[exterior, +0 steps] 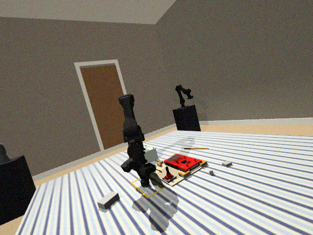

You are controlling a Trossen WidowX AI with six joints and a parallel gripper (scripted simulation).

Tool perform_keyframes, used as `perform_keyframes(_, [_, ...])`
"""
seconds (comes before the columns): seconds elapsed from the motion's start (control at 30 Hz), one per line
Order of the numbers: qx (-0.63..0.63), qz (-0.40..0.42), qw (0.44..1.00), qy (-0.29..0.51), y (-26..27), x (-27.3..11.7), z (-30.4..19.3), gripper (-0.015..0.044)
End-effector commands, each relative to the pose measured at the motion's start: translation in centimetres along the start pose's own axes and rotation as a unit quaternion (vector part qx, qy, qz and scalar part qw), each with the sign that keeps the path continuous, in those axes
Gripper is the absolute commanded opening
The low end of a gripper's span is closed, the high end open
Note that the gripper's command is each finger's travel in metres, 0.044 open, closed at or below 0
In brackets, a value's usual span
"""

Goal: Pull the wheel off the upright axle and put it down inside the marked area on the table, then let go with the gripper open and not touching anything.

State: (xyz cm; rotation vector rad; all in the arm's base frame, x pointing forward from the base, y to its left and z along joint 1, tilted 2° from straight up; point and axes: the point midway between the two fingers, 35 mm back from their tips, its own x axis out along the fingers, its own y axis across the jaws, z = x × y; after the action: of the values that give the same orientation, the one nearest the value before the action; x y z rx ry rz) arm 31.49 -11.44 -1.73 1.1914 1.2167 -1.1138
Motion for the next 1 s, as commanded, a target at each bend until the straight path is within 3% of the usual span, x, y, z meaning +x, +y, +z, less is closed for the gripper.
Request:
perform_keyframes(0.0, [0.002,-0.001,1.000,0.002,-0.2,1.1,-0.1,0.0000])
perform_keyframes(0.03, [0.002,-0.001,1.000,0.002,-0.2,1.1,-0.1,0.0000])
perform_keyframes(0.4, [0.000,-0.004,1.000,0.002,-0.3,0.5,-0.1,0.0289])
perform_keyframes(0.63, [0.002,-0.001,1.000,0.002,-0.2,-5.0,-0.1,0.0300])
perform_keyframes(0.73, [0.002,-0.001,1.000,0.002,-0.2,-5.2,-0.1,0.0300])
perform_keyframes(0.9, [0.003,0.000,1.000,0.000,-2.8,-6.9,-1.1,0.0431])
perform_keyframes(0.97, [0.003,-0.001,1.000,0.001,-4.4,-8.0,-1.9,0.0440])
